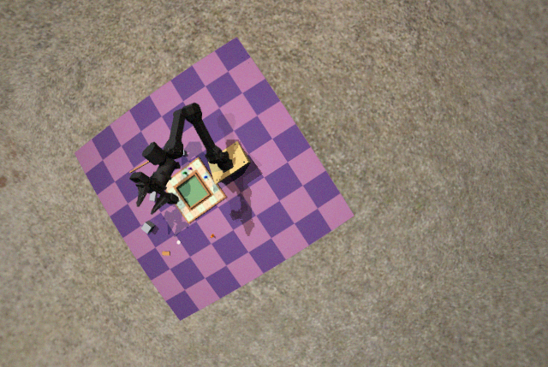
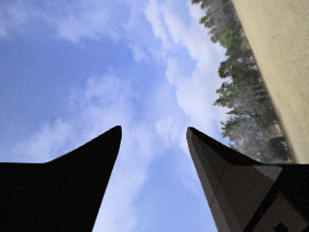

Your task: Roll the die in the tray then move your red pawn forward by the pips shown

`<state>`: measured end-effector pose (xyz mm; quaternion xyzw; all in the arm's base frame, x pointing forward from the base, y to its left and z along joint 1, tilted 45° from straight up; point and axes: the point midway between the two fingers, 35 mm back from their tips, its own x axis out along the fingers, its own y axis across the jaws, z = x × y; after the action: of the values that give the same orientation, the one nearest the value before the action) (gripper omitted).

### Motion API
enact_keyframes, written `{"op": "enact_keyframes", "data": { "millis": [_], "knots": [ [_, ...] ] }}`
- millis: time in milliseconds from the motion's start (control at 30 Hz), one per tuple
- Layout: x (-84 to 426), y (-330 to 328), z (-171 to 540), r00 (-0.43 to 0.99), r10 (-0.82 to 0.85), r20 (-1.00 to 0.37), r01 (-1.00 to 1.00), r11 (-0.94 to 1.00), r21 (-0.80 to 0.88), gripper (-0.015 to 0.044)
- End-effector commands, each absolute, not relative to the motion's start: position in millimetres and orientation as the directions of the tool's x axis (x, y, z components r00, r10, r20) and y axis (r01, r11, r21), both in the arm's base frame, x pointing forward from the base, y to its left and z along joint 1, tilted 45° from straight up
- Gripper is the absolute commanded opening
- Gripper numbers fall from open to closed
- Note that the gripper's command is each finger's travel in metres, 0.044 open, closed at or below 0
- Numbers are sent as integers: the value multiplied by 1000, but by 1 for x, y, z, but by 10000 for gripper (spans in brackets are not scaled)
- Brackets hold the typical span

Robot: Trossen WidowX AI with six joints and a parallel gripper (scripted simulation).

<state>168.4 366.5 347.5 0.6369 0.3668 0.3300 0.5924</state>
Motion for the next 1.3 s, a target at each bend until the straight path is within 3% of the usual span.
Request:
{"op": "enact_keyframes", "data": {
  "millis": [0,267,533,800,1033,1133,1267],
  "knots": [
    [221,332,315,663,736,-141,6,183,983,275],
    [302,232,259,853,377,-362,80,590,803,275],
    [335,106,213,838,-52,-543,322,851,415,275],
    [311,-20,175,598,-443,-668,516,850,-102,275],
    [250,-112,157,250,-662,-706,466,722,-512,275],
    [224,-137,155,122,-700,-704,399,684,-611,275],
    [222,-138,155,113,-702,-704,394,682,-616,275]
  ]
}}
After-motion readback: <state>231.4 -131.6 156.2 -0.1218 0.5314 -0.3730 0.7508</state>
